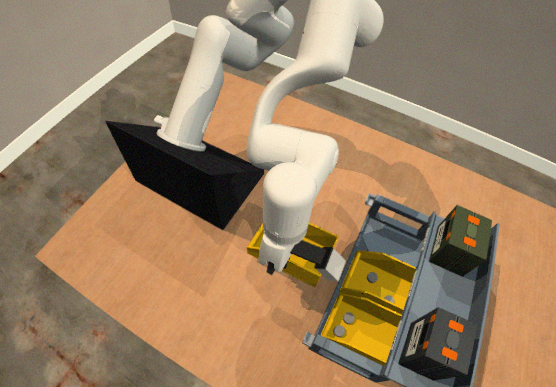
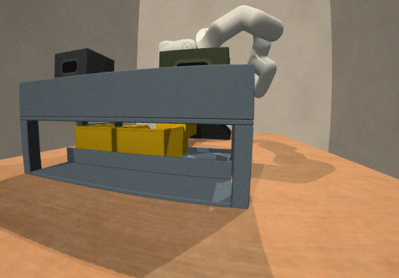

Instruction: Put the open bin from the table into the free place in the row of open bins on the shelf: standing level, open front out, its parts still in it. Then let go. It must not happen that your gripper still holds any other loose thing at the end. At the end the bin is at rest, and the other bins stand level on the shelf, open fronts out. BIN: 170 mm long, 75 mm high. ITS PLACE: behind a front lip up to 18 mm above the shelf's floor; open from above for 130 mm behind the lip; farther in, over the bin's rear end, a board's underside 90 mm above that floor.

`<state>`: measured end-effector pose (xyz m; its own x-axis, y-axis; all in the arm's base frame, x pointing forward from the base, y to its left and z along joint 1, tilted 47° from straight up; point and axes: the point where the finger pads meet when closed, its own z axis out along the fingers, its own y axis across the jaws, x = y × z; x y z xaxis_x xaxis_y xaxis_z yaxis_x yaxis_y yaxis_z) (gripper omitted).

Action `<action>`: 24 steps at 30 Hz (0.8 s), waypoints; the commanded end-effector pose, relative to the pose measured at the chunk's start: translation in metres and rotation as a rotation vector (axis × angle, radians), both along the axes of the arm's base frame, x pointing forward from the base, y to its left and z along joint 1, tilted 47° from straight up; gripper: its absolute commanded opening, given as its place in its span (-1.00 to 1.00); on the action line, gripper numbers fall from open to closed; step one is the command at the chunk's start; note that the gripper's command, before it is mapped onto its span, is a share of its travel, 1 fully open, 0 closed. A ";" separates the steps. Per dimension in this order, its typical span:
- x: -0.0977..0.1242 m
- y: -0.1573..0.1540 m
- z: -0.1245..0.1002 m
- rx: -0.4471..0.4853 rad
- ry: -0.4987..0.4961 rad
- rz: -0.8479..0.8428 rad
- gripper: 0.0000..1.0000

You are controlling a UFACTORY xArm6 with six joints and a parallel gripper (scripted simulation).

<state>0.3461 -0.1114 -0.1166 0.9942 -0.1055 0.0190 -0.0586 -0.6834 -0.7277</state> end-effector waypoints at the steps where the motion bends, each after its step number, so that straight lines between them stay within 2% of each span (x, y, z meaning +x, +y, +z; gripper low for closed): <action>1: 0.001 -0.001 0.001 -0.003 -0.003 -0.001 -1.00; 7: 0.001 0.009 0.011 -0.003 -0.003 -0.001 -1.00; 19: 0.001 0.009 0.011 -0.003 -0.003 -0.001 -1.00; 24: 0.001 0.020 0.022 -0.002 -0.003 -0.001 -1.00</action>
<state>0.3457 -0.0972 -0.1026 0.9942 -0.1059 0.0184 -0.0593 -0.6830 -0.7280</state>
